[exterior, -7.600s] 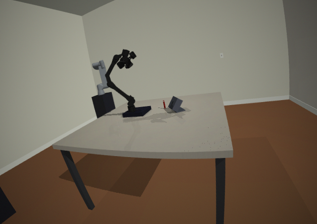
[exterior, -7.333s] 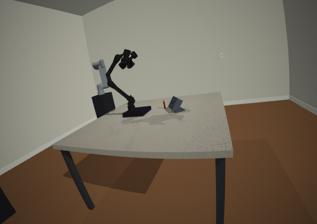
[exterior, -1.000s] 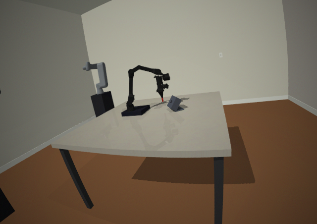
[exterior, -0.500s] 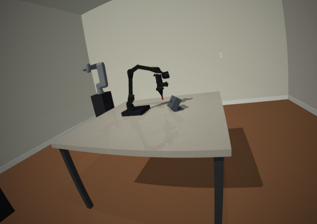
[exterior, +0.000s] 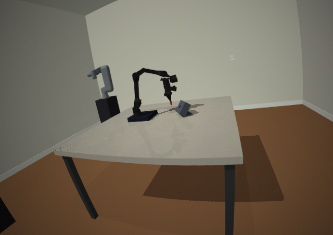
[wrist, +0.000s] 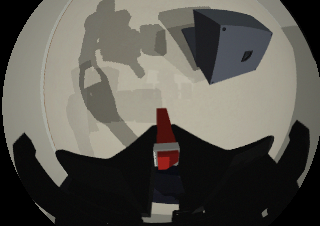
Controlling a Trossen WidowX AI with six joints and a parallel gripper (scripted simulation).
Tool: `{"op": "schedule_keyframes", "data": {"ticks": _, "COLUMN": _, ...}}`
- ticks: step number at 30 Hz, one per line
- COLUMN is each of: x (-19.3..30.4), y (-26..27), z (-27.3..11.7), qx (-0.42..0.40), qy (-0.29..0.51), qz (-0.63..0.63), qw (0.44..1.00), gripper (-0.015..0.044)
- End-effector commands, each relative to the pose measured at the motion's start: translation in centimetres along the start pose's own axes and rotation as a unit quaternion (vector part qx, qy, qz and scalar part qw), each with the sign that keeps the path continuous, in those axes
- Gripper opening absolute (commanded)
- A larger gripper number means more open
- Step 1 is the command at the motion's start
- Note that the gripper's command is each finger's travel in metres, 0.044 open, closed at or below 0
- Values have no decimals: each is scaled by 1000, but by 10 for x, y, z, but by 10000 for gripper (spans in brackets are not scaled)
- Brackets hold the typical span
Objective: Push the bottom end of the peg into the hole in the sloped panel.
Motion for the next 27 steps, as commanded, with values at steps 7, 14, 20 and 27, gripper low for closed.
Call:
{"op": "schedule_keyframes", "data": {"ticks": 7, "x": -4, "y": -11, "z": -2, "qx": -27, "qy": -13, "qz": -8, "qw": 1000, "gripper": 0}}
{"op": "schedule_keyframes", "data": {"ticks": 14, "x": -6, "y": -19, "z": -2, "qx": -42, "qy": -21, "qz": -11, "qw": 999, "gripper": 0}}
{"op": "schedule_keyframes", "data": {"ticks": 20, "x": -8, "y": -25, "z": -3, "qx": -54, "qy": -29, "qz": -14, "qw": 998, "gripper": 0}}
{"op": "schedule_keyframes", "data": {"ticks": 27, "x": -10, "y": -33, "z": -3, "qx": -68, "qy": -40, "qz": -18, "qw": 997, "gripper": 0}}
Point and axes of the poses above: the point midway between the two fingers, 35 mm back from their tips, its own z axis out along the fingers, its own y axis across the jaws, x = y × z, the point moved 3 cm from there along -z, back along the fingers, and after that the axes turned 15 degrees about z, right-handed, at the moved point
